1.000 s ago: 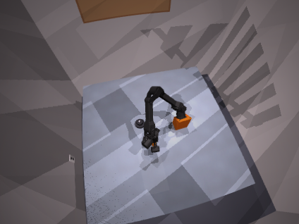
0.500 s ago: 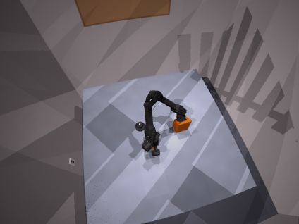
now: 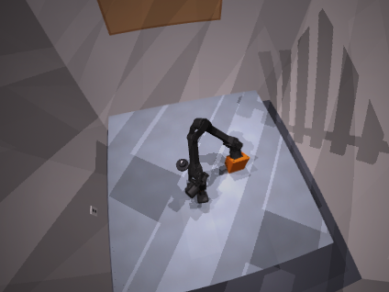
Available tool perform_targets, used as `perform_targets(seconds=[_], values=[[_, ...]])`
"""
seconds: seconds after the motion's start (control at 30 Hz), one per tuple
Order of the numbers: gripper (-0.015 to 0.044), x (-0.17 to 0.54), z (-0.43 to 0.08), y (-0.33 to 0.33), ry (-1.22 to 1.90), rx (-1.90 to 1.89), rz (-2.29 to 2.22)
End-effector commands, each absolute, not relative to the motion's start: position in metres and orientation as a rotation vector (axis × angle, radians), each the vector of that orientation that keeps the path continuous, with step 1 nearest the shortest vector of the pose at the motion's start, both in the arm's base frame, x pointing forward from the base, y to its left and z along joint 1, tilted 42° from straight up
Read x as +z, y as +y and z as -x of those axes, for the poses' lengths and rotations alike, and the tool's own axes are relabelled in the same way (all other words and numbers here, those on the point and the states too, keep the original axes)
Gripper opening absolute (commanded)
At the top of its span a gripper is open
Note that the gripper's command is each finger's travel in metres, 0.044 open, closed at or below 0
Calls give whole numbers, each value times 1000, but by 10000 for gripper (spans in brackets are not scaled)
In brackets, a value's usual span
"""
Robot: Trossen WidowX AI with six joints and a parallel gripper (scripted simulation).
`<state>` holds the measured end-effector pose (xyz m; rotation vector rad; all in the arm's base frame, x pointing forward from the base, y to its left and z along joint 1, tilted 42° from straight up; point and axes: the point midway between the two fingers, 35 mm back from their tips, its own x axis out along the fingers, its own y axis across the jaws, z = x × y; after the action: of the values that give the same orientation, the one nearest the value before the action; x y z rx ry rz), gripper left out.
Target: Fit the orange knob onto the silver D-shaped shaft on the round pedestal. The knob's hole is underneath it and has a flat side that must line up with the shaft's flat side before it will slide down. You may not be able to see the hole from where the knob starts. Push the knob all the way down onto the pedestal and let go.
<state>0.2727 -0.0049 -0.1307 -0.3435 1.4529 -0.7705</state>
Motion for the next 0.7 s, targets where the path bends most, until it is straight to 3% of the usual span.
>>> perform_targets(seconds=[0.0,0.1,0.67], values=[[78,-130,-272,-5,1456,-767,351],[0,-119,-277,7,1456,-764,349],[0,-25,-281,87,1459,-762,347]])
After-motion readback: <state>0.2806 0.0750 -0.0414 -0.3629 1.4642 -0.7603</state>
